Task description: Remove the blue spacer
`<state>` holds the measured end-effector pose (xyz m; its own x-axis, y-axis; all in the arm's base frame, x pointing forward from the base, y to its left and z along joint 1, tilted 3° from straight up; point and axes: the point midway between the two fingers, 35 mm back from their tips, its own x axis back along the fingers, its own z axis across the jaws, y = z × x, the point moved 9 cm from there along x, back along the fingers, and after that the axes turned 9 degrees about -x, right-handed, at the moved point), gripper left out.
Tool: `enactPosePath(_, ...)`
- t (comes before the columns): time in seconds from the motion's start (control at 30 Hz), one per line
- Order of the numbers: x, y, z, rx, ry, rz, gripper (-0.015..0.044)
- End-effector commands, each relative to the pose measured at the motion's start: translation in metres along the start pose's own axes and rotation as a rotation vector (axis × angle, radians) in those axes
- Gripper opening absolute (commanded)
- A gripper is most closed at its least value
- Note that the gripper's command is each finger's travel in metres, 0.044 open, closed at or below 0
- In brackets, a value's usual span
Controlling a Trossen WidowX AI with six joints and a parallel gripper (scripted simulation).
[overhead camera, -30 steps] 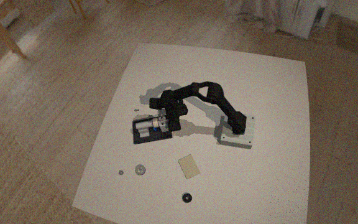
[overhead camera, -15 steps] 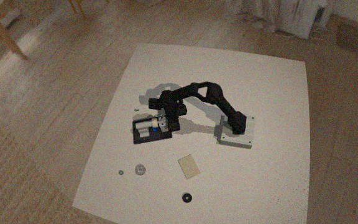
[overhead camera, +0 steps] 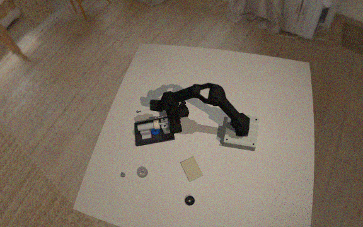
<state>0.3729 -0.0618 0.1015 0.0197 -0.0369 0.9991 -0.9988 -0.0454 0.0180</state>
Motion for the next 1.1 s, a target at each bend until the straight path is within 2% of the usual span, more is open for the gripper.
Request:
enactPosePath(0.0, 0.0033, -0.0051, -0.0006, 0.0, -0.003, 0.021, 0.0)
enactPosePath(1.07, 0.003, -0.0062, -0.0009, 0.0, -0.003, 0.021, 0.0)
